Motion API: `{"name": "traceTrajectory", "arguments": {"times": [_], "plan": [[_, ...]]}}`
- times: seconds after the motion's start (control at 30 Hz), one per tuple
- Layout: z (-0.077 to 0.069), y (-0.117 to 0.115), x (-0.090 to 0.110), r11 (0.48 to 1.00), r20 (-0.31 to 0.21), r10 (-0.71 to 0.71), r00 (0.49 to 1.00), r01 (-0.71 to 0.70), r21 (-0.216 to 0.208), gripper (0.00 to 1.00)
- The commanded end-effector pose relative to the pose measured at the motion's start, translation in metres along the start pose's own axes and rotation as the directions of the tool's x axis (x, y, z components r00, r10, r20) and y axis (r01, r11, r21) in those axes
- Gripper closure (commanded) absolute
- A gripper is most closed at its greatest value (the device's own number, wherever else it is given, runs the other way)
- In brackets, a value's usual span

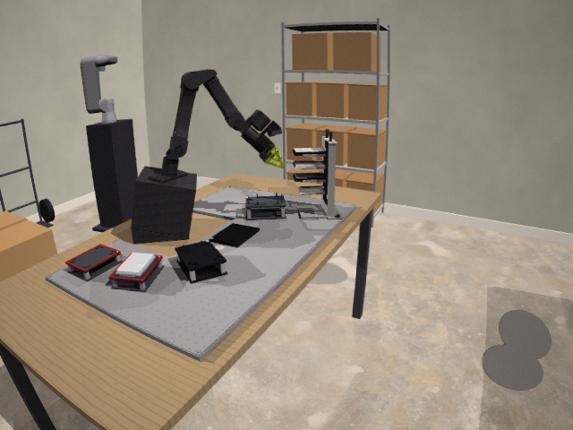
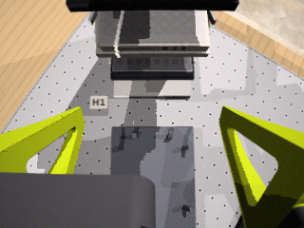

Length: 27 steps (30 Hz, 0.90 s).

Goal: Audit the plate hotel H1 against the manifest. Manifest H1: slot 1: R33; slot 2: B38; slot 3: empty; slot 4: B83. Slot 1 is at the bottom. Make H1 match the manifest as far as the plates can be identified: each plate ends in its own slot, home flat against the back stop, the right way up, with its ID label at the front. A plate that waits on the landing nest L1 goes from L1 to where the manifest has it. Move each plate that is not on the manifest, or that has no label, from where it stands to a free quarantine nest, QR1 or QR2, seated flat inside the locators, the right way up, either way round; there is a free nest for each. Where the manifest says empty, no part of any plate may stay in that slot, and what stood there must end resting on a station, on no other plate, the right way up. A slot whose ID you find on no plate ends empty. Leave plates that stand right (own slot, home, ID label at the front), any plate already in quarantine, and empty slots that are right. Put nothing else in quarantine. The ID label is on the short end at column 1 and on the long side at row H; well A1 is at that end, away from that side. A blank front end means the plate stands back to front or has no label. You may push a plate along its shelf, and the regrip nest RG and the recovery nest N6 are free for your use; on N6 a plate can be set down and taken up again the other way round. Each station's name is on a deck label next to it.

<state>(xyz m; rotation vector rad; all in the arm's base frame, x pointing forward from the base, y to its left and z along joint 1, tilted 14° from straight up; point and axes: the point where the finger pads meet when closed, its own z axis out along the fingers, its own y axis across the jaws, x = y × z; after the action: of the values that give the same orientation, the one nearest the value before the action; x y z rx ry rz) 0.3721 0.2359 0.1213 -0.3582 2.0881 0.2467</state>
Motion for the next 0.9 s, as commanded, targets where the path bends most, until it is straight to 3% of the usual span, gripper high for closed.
{"name": "traceTrajectory", "arguments": {"times": [0.0, 0.03, 0.07, 0.57, 0.6, 0.63, 0.87], "plan": [[-0.002, 0.0, -0.014, 1.0, 0.02, 0.004, 1.0, -0.004, -0.002, 0.0], [-0.007, -0.001, 0.002, 1.0, -0.003, -0.003, 1.0, 0.003, 0.001, 0.0], [-0.008, 0.001, 0.005, 1.0, -0.006, -0.004, 1.0, 0.004, -0.001, 0.0], [-0.023, 0.002, 0.016, 1.0, 0.011, 0.003, 1.0, -0.003, -0.004, 0.0], [-0.022, 0.002, 0.016, 1.0, 0.019, 0.004, 1.0, -0.004, -0.006, 0.0], [-0.014, 0.0, 0.029, 1.0, -0.015, -0.005, 1.0, 0.005, 0.004, 0.0], [-0.008, -0.002, 0.035, 1.0, -0.015, -0.004, 1.0, 0.004, 0.009, 0.0]]}}
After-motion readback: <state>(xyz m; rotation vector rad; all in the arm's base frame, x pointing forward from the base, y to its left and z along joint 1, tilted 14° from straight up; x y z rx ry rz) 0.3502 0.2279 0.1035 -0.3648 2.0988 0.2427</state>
